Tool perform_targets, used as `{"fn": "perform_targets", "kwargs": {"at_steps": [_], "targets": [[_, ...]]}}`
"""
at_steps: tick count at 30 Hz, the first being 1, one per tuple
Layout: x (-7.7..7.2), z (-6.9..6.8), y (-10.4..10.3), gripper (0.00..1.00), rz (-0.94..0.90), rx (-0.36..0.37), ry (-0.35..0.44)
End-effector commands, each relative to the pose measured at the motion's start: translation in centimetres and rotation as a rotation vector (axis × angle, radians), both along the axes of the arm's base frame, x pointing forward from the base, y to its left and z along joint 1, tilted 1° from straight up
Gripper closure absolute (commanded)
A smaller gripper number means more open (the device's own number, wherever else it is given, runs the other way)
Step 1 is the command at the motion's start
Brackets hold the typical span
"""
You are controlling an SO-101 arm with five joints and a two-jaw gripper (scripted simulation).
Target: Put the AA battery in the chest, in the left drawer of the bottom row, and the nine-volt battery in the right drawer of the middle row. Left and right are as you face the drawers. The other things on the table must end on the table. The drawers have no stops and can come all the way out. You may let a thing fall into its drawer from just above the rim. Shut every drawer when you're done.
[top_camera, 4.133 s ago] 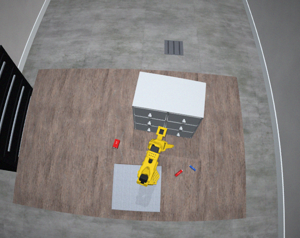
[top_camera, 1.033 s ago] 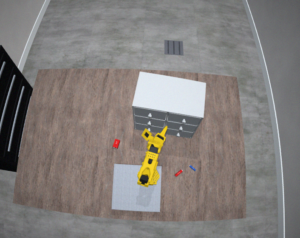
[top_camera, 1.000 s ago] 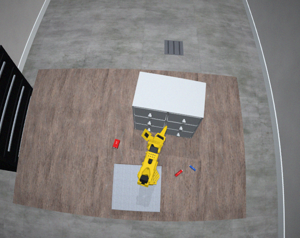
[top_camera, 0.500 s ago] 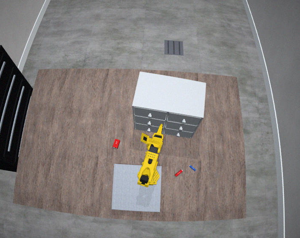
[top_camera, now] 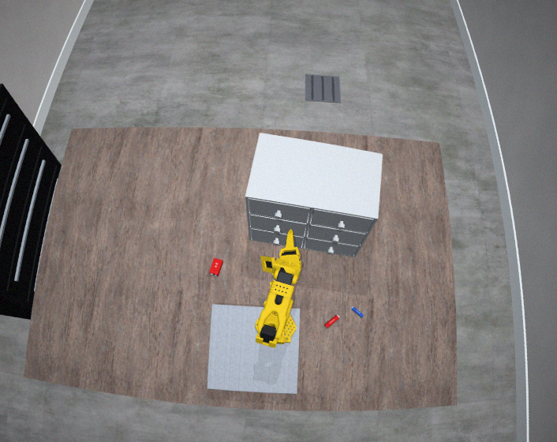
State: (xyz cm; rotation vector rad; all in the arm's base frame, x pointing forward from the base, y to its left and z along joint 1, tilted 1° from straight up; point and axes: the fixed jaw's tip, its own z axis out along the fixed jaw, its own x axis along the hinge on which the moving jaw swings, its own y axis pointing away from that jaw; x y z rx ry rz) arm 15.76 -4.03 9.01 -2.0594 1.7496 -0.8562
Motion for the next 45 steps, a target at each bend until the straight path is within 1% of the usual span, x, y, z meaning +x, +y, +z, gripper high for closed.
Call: {"fn": "perform_targets", "kwargs": {"at_steps": [1, 8, 10, 25, 27, 42, 44, 45], "targets": [[0.19, 0.23, 0.09, 0.5, 0.086, -0.063, -0.005], [0.24, 0.28, 0.05, 0.5, 0.223, -0.17, 0.019], [0.24, 0.28, 0.05, 0.5, 0.223, -0.17, 0.019], [0.41, 0.42, 0.02, 0.5, 0.515, -0.399, 0.069], [0.41, 0.42, 0.02, 0.5, 0.515, -0.399, 0.069], [0.63, 0.59, 0.07, 0.5, 0.807, -0.63, 0.116], [0.63, 0.59, 0.07, 0.5, 0.807, -0.63, 0.116], [0.65, 0.6, 0.07, 0.5, 0.827, -0.645, 0.119]]}}
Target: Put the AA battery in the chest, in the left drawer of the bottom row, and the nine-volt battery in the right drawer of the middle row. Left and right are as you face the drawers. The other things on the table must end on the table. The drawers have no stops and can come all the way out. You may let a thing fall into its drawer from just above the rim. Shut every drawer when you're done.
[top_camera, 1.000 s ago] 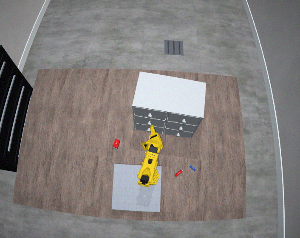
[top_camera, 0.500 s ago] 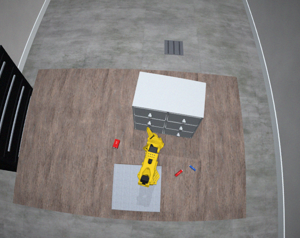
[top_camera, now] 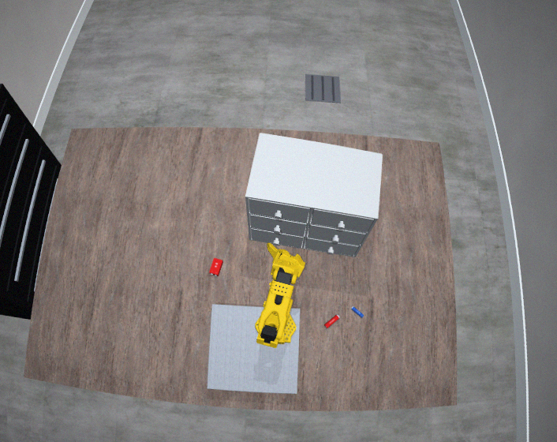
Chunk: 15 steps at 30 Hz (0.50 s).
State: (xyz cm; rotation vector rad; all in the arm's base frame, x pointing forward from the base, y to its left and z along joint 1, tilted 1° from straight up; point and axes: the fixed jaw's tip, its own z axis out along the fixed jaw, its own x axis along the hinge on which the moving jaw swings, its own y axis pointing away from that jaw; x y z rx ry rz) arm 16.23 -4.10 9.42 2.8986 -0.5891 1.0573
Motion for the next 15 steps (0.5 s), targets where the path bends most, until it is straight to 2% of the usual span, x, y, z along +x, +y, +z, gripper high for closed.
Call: {"fn": "perform_targets", "kwargs": {"at_steps": [1, 5, 15], "targets": [[0.19, 0.21, 0.15, 0.5, 0.066, -0.047, -0.008], [0.25, 0.25, 0.18, 0.5, 0.139, -0.104, 0.003], [0.25, 0.25, 0.18, 0.5, 0.139, -0.104, 0.003]]}}
